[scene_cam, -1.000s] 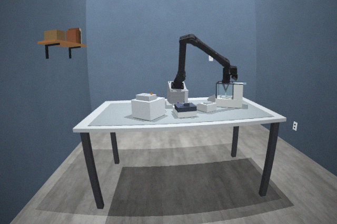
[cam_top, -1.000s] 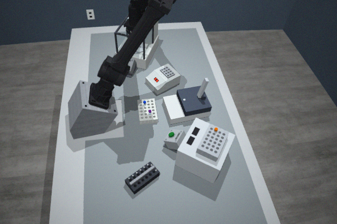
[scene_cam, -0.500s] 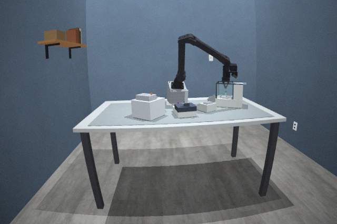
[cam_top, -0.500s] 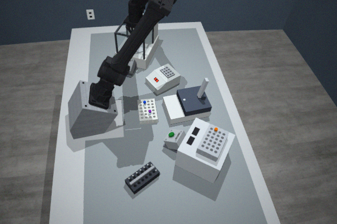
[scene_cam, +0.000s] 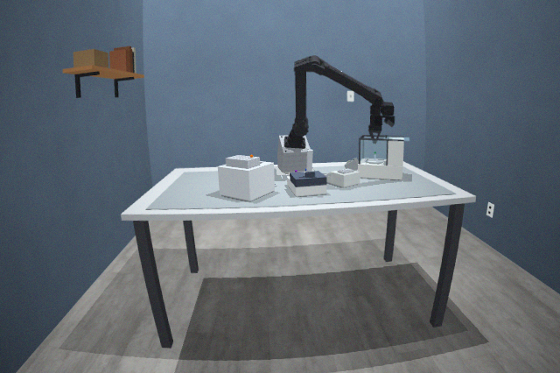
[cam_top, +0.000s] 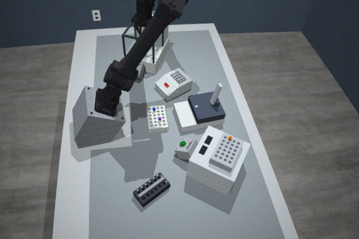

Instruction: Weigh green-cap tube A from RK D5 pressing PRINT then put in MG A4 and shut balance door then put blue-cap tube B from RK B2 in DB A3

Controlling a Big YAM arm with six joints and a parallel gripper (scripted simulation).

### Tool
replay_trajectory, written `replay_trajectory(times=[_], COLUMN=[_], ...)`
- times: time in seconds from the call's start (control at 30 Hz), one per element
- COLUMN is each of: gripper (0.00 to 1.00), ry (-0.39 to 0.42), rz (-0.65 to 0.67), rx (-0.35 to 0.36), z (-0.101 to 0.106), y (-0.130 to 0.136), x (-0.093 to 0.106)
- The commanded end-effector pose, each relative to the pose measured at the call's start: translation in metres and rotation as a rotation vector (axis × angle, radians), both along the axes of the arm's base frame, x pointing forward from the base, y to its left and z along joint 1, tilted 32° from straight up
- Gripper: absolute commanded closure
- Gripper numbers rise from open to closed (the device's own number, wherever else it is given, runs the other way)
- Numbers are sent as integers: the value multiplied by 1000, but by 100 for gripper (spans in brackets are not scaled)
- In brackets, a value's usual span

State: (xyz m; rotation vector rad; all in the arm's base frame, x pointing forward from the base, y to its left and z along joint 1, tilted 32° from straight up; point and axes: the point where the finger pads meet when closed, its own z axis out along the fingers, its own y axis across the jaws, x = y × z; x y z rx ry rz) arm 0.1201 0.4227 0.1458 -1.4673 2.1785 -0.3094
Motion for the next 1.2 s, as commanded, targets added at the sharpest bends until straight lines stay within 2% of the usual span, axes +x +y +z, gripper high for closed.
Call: replay_trajectory(times=[0.0,0.17,0.23,0.63,0.73,0.83,1.17], gripper=[64,64,64,64,64,64,64], ry=[-8,-7,-8,-6,-6,-6,-4], rz=[6,6,6,6,6,6,6], rx=[76,63,76,77,62,78,78], z=[35,34,42,60,55,66,80], y=[18,18,16,14,15,13,10], x=[-11,-13,-15,-26,-27,-29,-38])
